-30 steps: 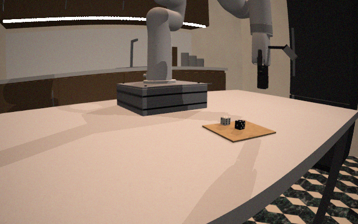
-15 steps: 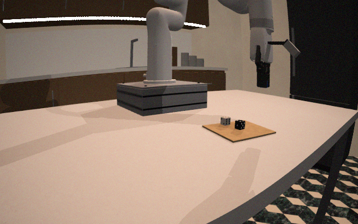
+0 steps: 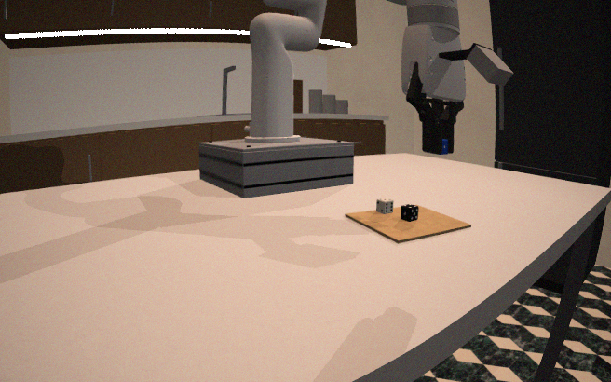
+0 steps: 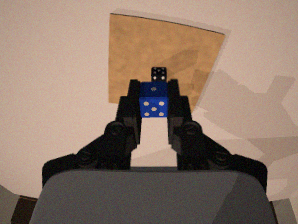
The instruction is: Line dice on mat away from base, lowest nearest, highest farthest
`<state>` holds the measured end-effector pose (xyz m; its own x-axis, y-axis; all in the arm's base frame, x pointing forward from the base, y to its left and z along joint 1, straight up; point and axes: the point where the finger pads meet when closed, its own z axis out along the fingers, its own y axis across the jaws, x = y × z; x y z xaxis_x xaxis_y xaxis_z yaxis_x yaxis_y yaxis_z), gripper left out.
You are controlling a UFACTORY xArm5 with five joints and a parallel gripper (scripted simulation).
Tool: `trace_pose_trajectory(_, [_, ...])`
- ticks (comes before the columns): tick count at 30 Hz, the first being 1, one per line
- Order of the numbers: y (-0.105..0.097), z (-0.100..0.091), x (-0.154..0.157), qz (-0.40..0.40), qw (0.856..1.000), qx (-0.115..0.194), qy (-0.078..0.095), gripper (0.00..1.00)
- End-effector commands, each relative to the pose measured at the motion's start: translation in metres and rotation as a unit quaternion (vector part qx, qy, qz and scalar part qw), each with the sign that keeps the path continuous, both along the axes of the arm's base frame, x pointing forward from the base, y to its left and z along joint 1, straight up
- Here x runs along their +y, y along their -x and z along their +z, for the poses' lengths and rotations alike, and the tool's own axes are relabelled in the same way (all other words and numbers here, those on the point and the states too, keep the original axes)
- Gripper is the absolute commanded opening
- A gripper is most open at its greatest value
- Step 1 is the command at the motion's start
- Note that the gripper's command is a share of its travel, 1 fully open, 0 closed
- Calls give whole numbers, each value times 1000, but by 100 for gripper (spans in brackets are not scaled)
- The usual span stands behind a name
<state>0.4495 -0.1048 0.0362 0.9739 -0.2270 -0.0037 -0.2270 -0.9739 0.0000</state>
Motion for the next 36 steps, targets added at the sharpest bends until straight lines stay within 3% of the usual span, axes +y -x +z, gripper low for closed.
trace_pose_trajectory(1, [-4,1,-6,-5,1000,-1,0,15])
trace_pose_trajectory(16, [-4,-5,-6,-5,1000,-1,0,15])
trace_pose_trajectory(30, [-4,-63,-6,-5,1000,-1,0,15])
trace_pose_trajectory(36, [-4,-80,-6,-5,1000,-1,0,15])
